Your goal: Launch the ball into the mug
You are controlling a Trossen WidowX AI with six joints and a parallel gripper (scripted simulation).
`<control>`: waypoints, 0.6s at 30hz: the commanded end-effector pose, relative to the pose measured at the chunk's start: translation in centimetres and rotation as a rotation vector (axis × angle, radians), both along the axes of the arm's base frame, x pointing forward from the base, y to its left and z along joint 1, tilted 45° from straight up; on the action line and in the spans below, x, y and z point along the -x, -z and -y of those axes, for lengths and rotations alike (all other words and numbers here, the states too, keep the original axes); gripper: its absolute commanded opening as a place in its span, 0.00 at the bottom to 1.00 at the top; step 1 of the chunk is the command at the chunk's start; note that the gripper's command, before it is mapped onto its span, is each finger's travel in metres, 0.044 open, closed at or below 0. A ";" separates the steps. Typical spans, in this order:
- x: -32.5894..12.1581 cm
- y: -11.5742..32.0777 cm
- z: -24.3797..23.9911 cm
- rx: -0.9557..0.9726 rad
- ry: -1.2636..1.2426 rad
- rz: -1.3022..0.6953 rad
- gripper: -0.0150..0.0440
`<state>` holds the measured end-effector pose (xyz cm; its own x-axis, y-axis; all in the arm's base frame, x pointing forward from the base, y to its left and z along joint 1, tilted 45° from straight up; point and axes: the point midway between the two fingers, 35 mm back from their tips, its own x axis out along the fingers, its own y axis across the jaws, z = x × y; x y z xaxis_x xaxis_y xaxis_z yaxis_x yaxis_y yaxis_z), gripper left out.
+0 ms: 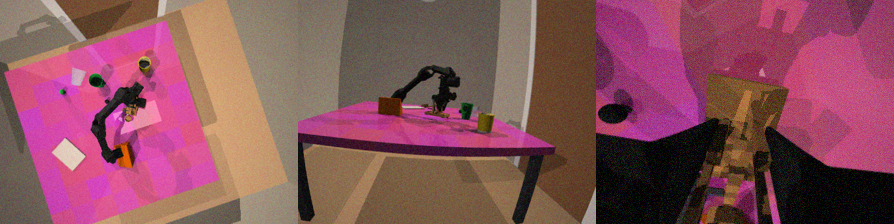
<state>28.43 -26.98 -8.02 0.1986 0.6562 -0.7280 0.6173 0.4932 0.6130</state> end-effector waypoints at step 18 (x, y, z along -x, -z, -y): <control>-0.7 2.3 -1.9 0.003 0.007 0.003 0.25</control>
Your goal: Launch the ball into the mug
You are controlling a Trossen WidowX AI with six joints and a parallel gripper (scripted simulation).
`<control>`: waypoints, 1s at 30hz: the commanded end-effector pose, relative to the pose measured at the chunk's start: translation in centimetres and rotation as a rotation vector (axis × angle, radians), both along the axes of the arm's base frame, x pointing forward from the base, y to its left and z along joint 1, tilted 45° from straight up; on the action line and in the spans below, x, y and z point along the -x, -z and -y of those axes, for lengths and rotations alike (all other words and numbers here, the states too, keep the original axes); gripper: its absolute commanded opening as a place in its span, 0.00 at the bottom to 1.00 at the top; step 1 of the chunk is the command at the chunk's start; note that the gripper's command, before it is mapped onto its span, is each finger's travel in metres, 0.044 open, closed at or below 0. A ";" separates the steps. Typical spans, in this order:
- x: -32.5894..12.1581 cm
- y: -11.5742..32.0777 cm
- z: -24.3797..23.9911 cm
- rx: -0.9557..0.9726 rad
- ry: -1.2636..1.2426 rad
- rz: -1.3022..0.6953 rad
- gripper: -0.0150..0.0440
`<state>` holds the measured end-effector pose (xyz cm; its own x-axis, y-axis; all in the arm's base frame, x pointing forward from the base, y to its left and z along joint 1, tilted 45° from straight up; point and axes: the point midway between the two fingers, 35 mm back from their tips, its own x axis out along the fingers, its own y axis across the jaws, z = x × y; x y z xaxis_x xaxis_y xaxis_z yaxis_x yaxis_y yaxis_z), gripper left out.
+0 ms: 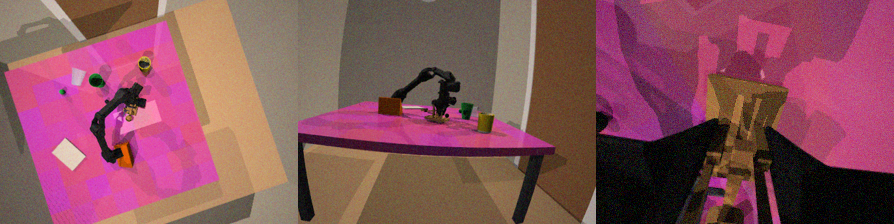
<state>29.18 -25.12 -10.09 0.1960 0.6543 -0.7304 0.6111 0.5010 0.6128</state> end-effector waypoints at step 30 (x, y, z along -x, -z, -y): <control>0.7 -2.7 2.7 -0.005 0.043 -0.022 1.00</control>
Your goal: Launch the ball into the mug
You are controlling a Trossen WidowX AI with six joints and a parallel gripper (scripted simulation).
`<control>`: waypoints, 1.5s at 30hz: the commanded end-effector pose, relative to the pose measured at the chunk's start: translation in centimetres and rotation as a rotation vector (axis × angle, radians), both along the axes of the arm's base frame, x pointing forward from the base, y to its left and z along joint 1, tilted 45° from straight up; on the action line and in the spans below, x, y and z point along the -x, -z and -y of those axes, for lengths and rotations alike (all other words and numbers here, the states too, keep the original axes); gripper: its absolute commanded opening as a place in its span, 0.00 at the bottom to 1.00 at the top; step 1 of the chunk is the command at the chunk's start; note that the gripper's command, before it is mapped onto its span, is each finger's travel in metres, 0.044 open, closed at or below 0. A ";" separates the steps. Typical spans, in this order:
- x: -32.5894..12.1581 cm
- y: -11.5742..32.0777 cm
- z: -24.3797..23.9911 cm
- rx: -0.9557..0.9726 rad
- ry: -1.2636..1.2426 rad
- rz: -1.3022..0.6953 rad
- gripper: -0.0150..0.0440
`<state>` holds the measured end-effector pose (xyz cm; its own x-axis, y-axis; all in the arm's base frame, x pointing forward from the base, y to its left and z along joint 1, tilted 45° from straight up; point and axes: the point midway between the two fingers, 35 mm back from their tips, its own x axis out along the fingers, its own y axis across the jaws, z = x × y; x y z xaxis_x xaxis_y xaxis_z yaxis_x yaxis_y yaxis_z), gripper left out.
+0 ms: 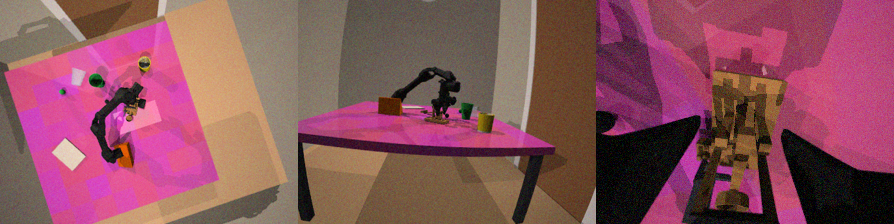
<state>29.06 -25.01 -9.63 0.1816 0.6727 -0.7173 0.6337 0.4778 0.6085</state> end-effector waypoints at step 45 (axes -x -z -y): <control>-3.0 -10.5 0.9 0.037 0.154 -0.050 0.76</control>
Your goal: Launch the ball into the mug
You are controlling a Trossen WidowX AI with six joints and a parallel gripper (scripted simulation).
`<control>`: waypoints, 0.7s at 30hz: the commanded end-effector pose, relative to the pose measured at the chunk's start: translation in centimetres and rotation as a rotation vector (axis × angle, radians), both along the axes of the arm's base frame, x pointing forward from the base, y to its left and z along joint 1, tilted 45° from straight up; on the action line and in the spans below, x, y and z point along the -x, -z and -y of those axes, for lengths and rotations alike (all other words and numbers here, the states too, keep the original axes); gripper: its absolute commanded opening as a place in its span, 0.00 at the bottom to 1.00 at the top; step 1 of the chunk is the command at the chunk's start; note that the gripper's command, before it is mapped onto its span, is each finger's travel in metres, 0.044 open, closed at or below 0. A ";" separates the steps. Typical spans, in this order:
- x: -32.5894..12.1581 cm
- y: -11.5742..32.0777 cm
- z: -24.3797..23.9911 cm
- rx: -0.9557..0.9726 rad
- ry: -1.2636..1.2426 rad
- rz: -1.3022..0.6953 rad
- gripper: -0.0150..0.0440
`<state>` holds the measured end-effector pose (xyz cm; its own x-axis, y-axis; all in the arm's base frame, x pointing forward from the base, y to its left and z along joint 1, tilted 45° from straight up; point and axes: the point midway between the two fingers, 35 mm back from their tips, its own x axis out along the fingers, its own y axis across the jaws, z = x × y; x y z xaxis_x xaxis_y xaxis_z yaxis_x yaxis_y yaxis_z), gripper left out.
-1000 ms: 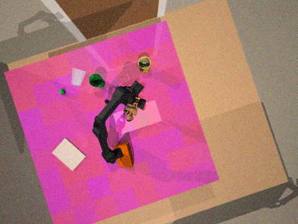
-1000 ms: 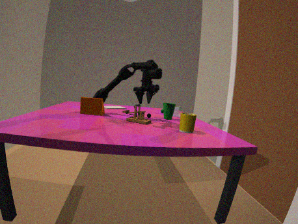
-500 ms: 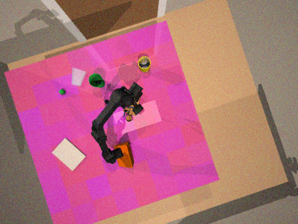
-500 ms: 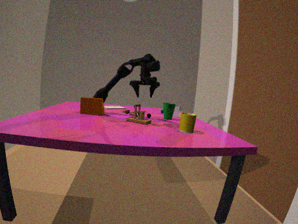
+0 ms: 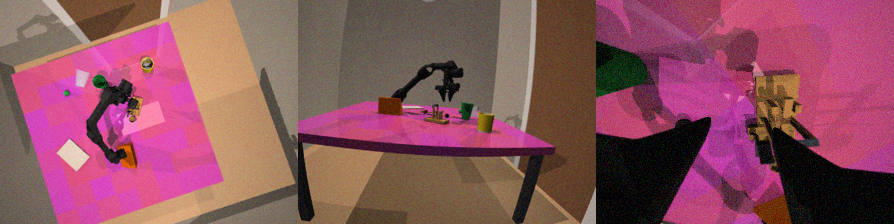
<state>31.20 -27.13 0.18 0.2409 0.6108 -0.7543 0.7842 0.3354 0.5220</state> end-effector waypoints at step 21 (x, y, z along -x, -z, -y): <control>-5.9 -4.5 -13.2 0.123 -0.614 0.488 0.76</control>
<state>36.89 -15.32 4.27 0.2101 0.6529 -0.7277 0.2140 0.6956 0.6859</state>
